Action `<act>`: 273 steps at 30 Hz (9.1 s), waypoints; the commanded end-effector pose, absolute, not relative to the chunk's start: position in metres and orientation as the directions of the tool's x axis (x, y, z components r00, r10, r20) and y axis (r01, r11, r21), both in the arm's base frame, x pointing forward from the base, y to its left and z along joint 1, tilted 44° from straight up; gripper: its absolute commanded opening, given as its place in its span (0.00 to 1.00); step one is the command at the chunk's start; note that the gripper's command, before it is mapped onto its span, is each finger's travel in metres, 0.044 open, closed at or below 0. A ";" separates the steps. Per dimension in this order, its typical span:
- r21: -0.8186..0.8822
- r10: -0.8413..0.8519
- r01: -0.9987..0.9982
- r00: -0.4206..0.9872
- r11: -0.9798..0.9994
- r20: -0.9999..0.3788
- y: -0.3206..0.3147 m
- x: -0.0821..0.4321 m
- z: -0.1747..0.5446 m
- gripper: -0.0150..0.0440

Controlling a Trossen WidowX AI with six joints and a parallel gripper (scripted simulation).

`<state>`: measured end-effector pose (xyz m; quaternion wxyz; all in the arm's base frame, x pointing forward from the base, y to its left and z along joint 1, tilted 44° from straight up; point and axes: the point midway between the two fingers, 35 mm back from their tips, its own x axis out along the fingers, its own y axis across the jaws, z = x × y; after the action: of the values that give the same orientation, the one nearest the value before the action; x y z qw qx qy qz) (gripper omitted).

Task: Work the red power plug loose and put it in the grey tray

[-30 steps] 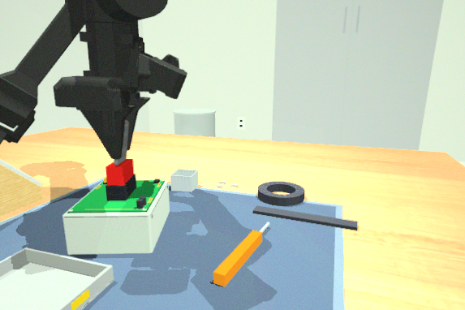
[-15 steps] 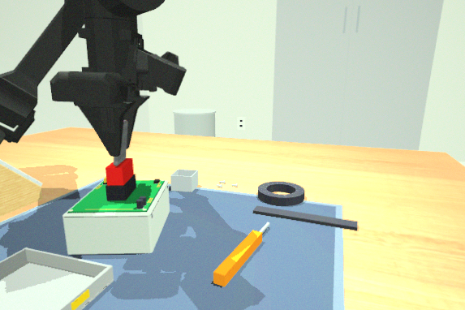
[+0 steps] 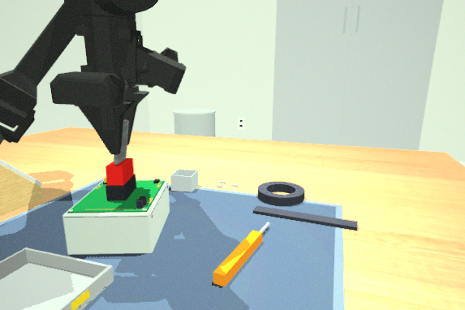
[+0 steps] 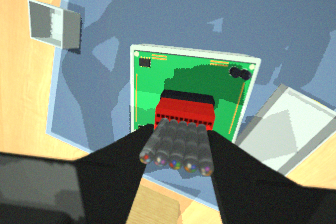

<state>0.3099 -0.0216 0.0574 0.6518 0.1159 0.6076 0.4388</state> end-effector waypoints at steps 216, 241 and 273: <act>0.543 0.596 -0.427 -0.011 0.723 -0.803 -0.035 0.307 0.084 0.25; 0.641 0.684 -0.423 -0.066 0.640 -0.726 -0.026 0.310 0.061 0.25; 0.642 0.685 -0.423 -0.066 0.640 -0.726 -0.015 0.309 0.049 0.64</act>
<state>0.3090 -0.0166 0.0500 0.6745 0.1066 0.6042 0.4107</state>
